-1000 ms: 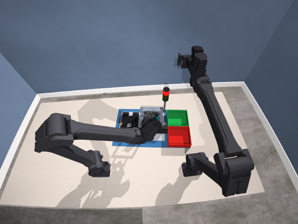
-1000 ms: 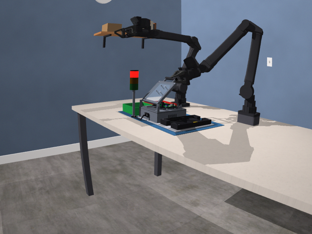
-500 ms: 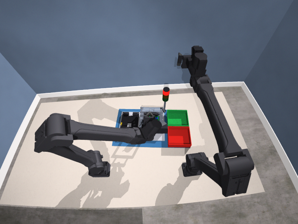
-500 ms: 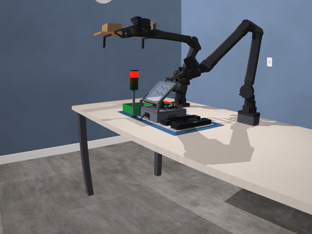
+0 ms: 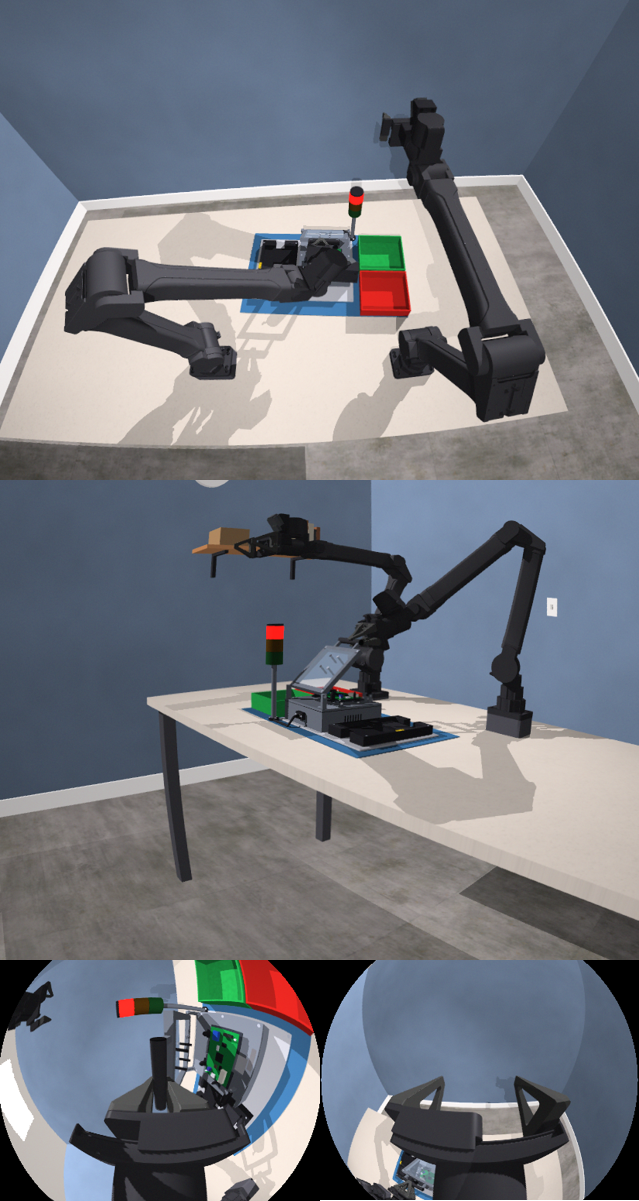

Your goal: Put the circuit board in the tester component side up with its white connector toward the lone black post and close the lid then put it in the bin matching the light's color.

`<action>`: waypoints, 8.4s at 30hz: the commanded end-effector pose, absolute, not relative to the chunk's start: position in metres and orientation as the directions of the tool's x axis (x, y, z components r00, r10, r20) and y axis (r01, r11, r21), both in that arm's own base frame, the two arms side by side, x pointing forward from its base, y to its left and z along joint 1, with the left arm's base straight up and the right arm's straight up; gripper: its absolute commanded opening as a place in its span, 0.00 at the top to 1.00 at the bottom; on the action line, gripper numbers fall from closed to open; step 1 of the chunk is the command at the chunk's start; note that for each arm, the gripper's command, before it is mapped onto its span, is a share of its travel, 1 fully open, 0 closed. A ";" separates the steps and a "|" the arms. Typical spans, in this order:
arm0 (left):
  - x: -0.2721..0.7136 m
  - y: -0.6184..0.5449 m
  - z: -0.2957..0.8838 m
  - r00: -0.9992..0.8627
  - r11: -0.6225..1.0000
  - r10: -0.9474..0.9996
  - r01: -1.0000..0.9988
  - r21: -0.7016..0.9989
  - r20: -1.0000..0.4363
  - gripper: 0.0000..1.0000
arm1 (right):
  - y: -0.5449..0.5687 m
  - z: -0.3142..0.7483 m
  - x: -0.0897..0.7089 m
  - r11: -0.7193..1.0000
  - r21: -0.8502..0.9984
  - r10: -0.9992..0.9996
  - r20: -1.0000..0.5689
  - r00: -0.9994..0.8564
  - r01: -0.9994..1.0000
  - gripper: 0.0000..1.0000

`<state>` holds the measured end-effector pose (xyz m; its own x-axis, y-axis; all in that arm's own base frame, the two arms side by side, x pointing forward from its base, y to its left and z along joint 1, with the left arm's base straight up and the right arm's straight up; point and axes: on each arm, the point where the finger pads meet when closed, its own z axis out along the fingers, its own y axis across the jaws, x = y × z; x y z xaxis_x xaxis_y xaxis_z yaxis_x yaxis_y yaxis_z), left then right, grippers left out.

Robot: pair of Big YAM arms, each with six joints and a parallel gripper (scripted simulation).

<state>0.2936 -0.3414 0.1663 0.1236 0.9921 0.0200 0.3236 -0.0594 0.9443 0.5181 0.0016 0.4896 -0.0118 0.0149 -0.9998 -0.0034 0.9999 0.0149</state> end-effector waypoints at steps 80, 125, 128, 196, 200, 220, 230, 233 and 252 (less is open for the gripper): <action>0.411 -0.356 0.242 0.101 -0.080 0.995 0.797 0.598 -0.002 0.91 | 0.000 0.498 0.518 1.000 0.000 0.000 -1.000 0.011 0.000 0.00; 0.438 -0.363 0.265 0.114 -0.091 0.993 0.914 0.395 -0.035 0.62 | 0.000 0.498 0.518 1.000 0.000 0.000 -1.000 0.011 0.000 0.00; 0.439 -0.360 0.267 0.103 -0.079 0.994 0.915 0.397 -0.038 0.62 | 0.000 0.498 0.518 1.000 0.000 0.000 -1.000 0.011 0.000 0.00; 0.329 -0.353 0.063 0.078 -0.078 0.997 0.997 0.004 -0.004 0.02 | 0.000 0.498 0.518 1.000 0.000 0.000 -1.000 0.011 0.000 0.00; 0.329 -0.353 0.063 0.078 -0.078 0.997 0.997 0.004 -0.004 0.02 | 0.000 0.498 0.518 1.000 0.000 0.000 -1.000 0.011 0.000 0.00; 0.332 -0.362 0.032 0.078 -0.078 0.997 0.997 0.001 -0.001 0.02 | 0.000 0.498 0.518 1.000 0.000 0.000 -1.000 0.011 0.000 0.00; 0.333 -0.364 0.034 0.078 -0.078 0.997 0.997 0.016 -0.015 0.02 | 0.000 0.498 0.518 1.000 0.000 0.000 -1.000 0.011 0.000 0.00; 0.333 -0.363 0.034 0.078 -0.078 0.997 0.997 0.015 -0.014 0.02 | 0.000 0.498 0.518 1.000 0.000 0.000 -1.000 0.011 0.000 0.00; 0.332 -0.362 0.034 0.089 -0.089 0.996 0.996 0.008 -0.008 0.25 | 0.000 0.498 0.518 1.000 0.000 0.000 -1.000 0.011 0.000 0.00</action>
<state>0.3273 -0.3595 0.0283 0.0978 0.9952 0.0029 0.9952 -0.0978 -0.0049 0.5181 0.0016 0.4896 -0.0118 0.0149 -0.9998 -0.0034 0.9999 0.0149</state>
